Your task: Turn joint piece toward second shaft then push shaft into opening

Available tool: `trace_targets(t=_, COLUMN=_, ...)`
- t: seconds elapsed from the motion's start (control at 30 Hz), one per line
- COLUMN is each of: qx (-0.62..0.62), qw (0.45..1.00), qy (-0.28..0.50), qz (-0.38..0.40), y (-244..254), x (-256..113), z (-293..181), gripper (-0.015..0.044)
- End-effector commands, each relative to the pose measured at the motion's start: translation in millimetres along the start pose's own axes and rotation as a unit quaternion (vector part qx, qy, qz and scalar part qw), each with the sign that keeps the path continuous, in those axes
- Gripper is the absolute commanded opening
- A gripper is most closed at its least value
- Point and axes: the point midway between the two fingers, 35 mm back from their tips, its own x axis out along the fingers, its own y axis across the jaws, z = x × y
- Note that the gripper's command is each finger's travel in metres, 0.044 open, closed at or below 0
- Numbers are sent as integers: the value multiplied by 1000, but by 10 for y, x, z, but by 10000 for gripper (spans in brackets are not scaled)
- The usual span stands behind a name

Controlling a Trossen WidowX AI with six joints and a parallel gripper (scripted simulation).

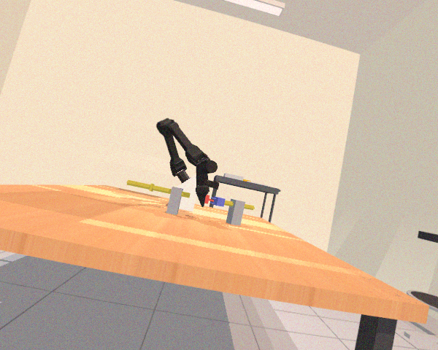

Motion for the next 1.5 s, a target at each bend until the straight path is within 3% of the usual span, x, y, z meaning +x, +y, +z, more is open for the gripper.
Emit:
trace_targets(t=0.0, qx=1, qw=1000, qy=1, qz=0, y=1, x=0, z=-1, gripper=147)
trace_targets(t=0.37, qx=1, qw=1000, qy=1, qz=0, y=1, x=0, z=-1, gripper=436)
trace_targets(t=0.8, qx=1, qw=1000, qy=3, qz=1, y=2, x=-1, z=1, gripper=440)
trace_targets(t=1.27, qx=0, qw=977, qy=211, qz=2, y=4, x=-258, z=101, gripper=440)
trace_targets(t=1.47, qx=-1, qw=976, qy=220, qz=-4, y=-2, x=-276, z=101, gripper=440)
